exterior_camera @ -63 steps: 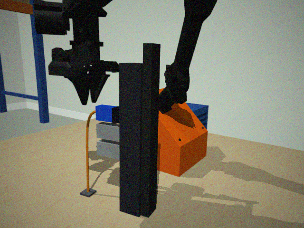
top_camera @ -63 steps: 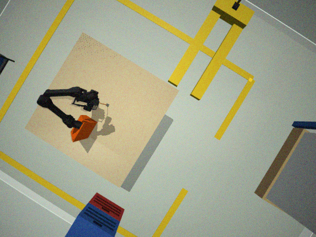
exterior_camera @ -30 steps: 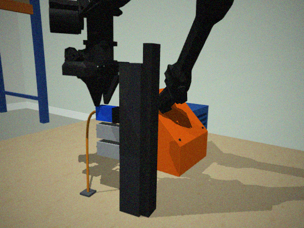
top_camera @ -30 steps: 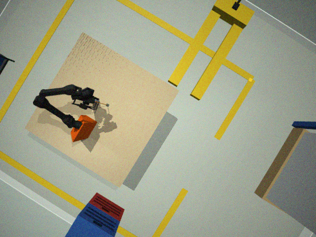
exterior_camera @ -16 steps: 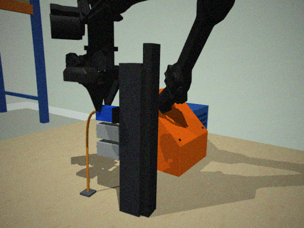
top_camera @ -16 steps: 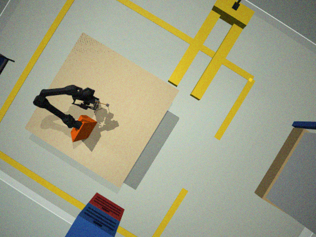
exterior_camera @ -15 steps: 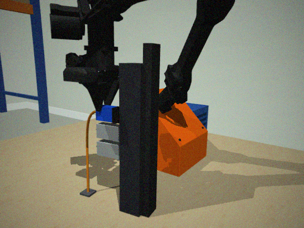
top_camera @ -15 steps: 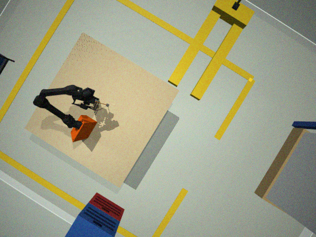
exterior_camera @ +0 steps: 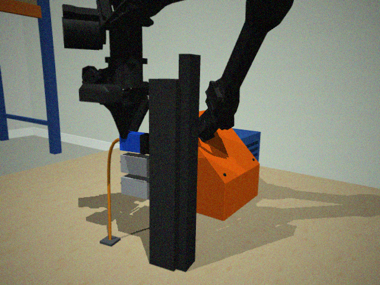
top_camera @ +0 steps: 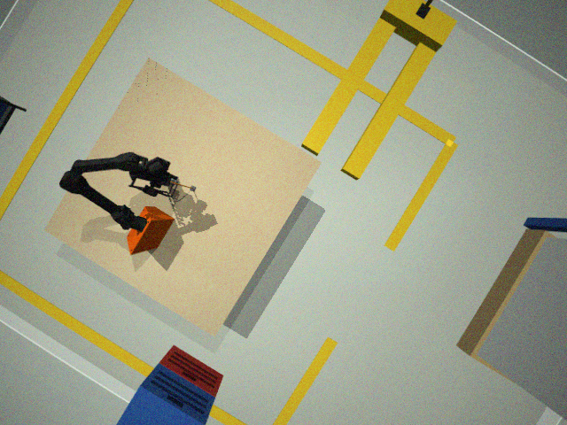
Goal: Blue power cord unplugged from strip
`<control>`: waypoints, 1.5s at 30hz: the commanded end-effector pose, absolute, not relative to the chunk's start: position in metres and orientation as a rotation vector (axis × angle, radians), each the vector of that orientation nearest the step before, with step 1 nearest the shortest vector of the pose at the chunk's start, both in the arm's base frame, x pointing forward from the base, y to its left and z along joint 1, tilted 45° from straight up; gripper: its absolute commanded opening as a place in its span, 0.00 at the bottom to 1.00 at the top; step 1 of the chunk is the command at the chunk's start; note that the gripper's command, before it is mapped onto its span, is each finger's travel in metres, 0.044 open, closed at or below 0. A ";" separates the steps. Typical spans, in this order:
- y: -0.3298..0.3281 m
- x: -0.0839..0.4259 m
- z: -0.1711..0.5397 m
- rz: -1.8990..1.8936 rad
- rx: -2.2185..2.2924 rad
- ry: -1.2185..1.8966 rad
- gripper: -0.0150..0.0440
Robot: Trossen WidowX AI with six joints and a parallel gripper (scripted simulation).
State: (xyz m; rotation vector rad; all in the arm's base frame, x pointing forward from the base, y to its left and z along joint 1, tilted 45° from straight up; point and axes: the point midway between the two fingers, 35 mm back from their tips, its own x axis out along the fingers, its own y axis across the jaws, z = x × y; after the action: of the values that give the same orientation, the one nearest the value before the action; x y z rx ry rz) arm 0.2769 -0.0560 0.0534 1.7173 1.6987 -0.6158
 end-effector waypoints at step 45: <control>-0.089 0.283 0.026 -0.615 1.712 1.702 0.53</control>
State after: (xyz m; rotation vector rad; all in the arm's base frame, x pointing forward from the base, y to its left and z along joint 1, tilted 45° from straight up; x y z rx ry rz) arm 0.2827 -0.0896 0.0255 1.7073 1.7019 -0.6143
